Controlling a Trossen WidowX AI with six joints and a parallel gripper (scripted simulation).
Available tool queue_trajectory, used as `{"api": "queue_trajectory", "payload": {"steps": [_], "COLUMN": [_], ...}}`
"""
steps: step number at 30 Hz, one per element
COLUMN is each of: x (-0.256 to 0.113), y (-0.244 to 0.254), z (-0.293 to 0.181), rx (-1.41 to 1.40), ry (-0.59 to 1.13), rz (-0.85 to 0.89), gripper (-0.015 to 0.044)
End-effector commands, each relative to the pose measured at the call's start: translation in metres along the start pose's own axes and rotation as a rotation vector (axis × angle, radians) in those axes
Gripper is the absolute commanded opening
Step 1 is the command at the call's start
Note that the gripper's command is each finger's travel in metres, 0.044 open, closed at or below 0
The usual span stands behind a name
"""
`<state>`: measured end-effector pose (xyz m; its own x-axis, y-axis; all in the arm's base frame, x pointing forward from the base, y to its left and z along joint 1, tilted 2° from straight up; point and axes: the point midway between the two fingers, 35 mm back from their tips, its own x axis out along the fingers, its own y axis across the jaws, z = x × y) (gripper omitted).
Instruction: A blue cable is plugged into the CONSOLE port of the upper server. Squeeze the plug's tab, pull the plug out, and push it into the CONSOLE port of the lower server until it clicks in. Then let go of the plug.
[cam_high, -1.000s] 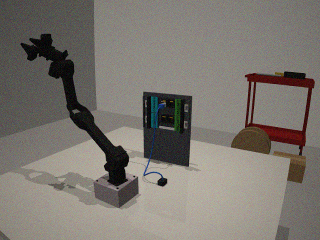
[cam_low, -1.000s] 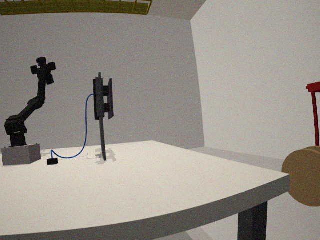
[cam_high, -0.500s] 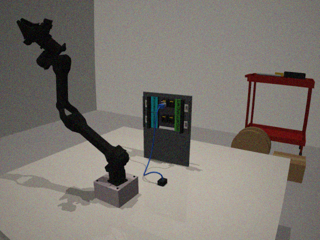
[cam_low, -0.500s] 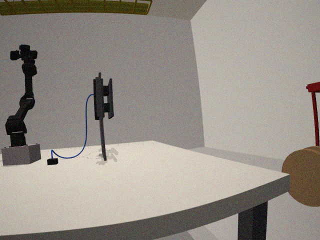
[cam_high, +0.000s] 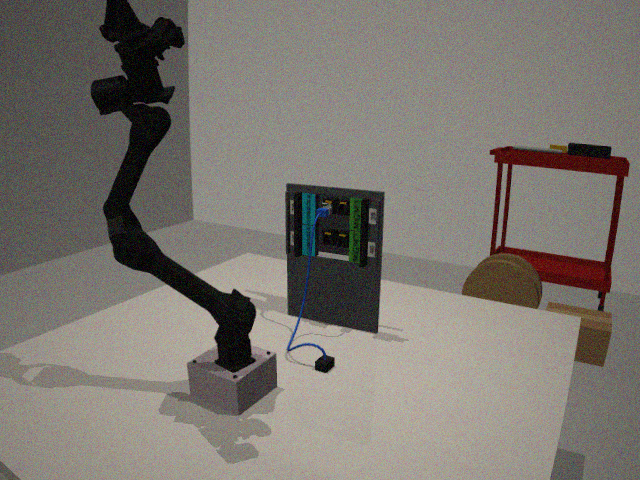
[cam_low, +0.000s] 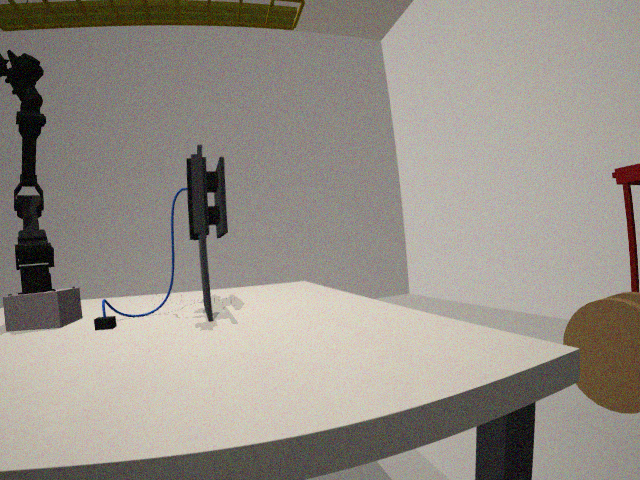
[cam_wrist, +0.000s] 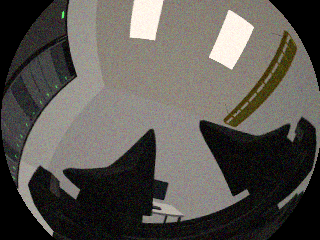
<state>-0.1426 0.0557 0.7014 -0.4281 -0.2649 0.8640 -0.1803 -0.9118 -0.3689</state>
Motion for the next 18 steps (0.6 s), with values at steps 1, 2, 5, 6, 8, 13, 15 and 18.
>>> {"api": "queue_trajectory", "payload": {"steps": [1, 2, 5, 6, 8, 13, 15, 18], "x": [-0.008, -0.012, -0.03, -0.037, -0.055, -0.112, -0.14, -0.185], "y": [0.052, 0.063, 0.092, 0.101, 0.116, 0.141, 0.146, 0.149], "z": [0.055, 0.068, 0.107, 0.12, 0.145, 0.206, 0.228, 0.255], "rx": [0.116, 0.145, 0.234, 0.263, 0.322, 0.464, 0.518, 0.595], "ry": [-0.16, -0.196, -0.305, -0.341, -0.416, -0.608, -0.686, -0.804], "rz": [0.111, 0.139, 0.22, 0.247, 0.302, 0.44, 0.495, 0.576], "gripper": [0.0239, 0.0239, 0.0239, 0.0239, 0.0239, 0.0239, 0.0239, 0.0239]}}
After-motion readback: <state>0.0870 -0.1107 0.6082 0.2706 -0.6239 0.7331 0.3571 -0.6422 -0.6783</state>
